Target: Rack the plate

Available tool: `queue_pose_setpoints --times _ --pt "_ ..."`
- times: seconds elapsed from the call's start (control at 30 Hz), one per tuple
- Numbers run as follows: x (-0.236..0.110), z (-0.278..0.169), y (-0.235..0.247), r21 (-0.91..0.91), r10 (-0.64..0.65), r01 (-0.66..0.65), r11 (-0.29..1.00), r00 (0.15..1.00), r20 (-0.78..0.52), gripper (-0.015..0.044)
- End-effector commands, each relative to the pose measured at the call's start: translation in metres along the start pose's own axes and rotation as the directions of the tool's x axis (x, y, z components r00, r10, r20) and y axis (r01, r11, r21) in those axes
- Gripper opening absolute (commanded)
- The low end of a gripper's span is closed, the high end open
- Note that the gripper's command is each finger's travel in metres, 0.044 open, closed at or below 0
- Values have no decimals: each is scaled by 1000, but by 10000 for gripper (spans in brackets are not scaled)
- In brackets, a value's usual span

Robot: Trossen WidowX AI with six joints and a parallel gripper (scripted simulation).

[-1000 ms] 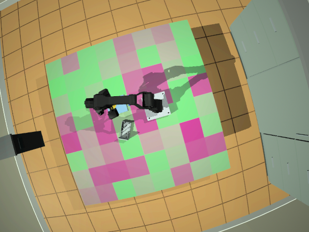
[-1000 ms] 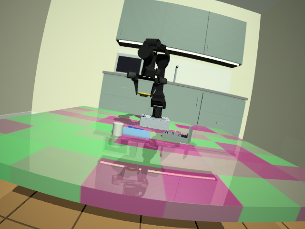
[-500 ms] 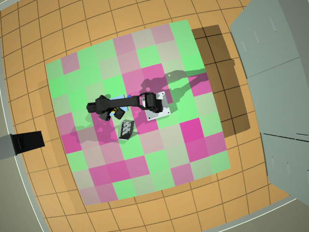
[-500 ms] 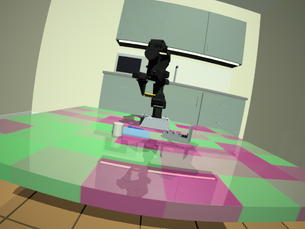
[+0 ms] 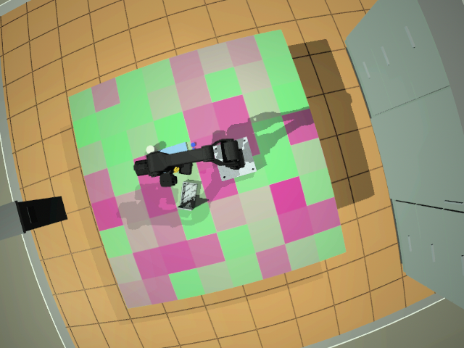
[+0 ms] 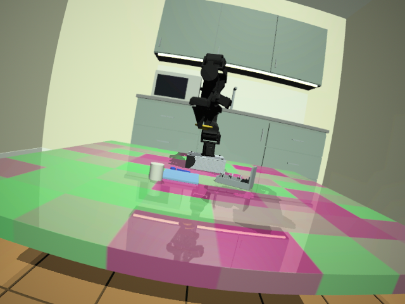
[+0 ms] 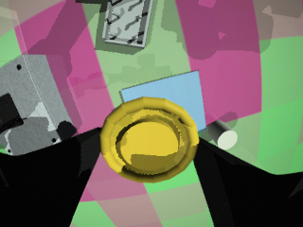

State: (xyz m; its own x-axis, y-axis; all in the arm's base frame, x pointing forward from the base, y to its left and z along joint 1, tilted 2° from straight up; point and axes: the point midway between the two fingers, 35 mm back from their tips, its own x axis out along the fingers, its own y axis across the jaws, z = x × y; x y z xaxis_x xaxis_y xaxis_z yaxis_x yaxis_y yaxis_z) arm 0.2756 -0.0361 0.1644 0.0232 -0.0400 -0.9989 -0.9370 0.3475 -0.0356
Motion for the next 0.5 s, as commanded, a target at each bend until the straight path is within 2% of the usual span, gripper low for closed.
queue_pose_setpoints --times 0.0,0.23,0.47 --pt "-2 4 7 -156 -3 3 988 1000 2 0" --pt "-1 11 16 -388 -2 3 922 1000 3 0" --pt "-1 17 24 -597 -1 3 802 1000 4 0"
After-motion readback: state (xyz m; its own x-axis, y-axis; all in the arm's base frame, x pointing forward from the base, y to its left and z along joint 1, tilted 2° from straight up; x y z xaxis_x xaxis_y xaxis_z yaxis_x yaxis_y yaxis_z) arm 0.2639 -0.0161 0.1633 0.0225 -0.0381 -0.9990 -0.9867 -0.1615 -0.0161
